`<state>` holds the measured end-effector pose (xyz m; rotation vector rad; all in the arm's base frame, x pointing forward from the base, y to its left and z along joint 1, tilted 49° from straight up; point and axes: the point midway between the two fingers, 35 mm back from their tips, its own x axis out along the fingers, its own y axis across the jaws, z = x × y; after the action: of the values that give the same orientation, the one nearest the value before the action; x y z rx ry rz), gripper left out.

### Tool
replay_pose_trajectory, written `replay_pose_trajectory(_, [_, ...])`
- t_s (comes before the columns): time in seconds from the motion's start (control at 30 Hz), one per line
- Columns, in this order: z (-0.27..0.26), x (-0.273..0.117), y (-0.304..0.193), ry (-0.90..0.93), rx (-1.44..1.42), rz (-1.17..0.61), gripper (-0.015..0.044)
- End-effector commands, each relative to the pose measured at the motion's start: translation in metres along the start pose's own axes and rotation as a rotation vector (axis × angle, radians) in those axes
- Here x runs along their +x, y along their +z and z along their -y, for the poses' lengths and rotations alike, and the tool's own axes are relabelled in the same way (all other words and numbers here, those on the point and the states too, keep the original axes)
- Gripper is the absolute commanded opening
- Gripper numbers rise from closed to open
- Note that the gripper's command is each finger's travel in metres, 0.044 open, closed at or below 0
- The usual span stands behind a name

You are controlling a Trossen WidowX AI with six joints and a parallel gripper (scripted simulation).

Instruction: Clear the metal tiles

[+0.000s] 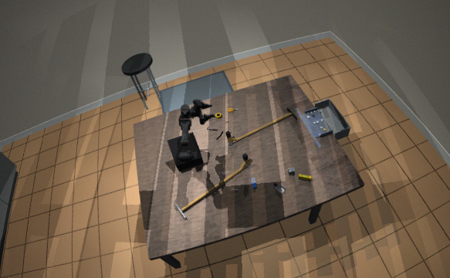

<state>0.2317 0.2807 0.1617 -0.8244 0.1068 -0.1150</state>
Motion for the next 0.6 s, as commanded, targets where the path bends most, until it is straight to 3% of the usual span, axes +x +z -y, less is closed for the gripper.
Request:
replay_pose_trajectory(0.0, [0.002,0.000,0.000,-0.005,-0.001,-0.002,0.0440])
replay_pose_trajectory(0.57, [-0.003,0.016,0.004,0.015,0.011,-0.016,0.0440])
